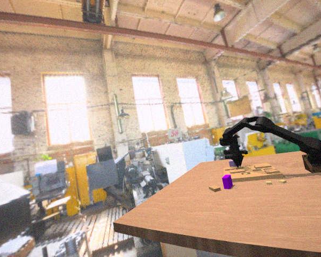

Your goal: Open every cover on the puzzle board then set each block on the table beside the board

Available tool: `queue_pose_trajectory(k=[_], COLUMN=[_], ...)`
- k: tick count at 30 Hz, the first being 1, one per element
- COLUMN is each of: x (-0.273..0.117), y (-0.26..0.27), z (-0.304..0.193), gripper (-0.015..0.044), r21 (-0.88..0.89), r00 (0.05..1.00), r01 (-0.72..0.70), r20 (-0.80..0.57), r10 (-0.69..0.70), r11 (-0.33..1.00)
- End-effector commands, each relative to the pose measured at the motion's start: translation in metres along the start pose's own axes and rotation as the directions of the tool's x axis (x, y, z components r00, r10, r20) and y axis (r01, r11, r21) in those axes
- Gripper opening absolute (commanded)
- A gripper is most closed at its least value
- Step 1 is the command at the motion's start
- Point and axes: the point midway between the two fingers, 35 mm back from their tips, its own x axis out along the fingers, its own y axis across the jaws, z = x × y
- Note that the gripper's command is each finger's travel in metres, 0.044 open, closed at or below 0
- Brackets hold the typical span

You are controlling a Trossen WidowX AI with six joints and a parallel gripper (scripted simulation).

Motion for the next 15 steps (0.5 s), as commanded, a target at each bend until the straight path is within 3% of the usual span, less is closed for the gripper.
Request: queue_pose_trajectory(k=[1, 15], x=[-0.008, -0.026], y=[-0.001, -0.001], z=[0.001, 0.0], gripper=[0.008, 0.008], r21=[-0.004, -0.002], r00=[1.0, 1.0], r01=[0.004, 0.002], r20=[0.005, 0.005], r10=[-0.004, -0.002], r11=[1.0, 1.0])
